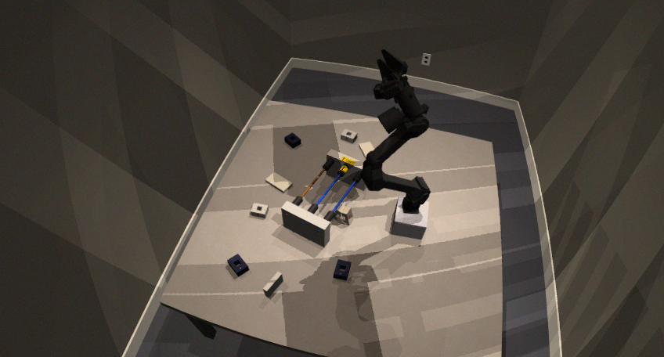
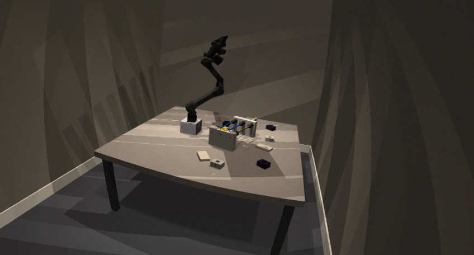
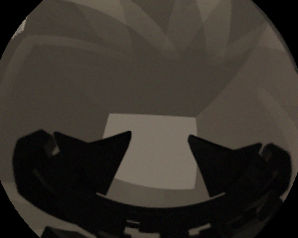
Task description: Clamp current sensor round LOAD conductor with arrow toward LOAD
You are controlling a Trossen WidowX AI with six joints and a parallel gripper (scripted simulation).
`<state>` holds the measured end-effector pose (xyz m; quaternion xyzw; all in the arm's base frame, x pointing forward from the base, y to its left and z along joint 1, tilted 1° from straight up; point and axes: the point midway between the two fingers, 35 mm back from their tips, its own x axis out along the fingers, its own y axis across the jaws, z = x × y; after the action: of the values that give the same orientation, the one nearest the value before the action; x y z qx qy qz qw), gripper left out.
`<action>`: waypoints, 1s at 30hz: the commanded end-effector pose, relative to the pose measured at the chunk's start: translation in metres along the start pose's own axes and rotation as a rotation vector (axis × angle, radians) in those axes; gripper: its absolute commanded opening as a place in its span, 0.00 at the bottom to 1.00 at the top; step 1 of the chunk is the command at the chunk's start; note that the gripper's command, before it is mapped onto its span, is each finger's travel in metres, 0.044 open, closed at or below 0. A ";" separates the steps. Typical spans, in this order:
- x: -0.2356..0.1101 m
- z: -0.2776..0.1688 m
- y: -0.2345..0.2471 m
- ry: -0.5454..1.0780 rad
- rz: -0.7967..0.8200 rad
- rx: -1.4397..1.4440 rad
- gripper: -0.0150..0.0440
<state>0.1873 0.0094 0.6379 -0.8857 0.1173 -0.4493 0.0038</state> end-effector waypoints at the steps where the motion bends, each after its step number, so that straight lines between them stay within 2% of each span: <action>1: -0.001 -0.002 0.000 0.006 -0.002 0.004 0.98; 4: -0.013 -0.027 -0.002 0.081 -0.027 0.090 1.00; 9: -0.038 -0.074 0.004 0.196 -0.102 0.407 1.00; 17: -0.071 -0.117 0.054 0.333 -0.157 0.932 1.00; 23: -0.082 -0.113 0.108 0.394 -0.137 1.329 1.00; 30: -0.083 -0.067 0.165 0.415 -0.037 1.778 1.00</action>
<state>0.0355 -0.0931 0.6143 -0.5360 -0.2741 -0.5531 0.5759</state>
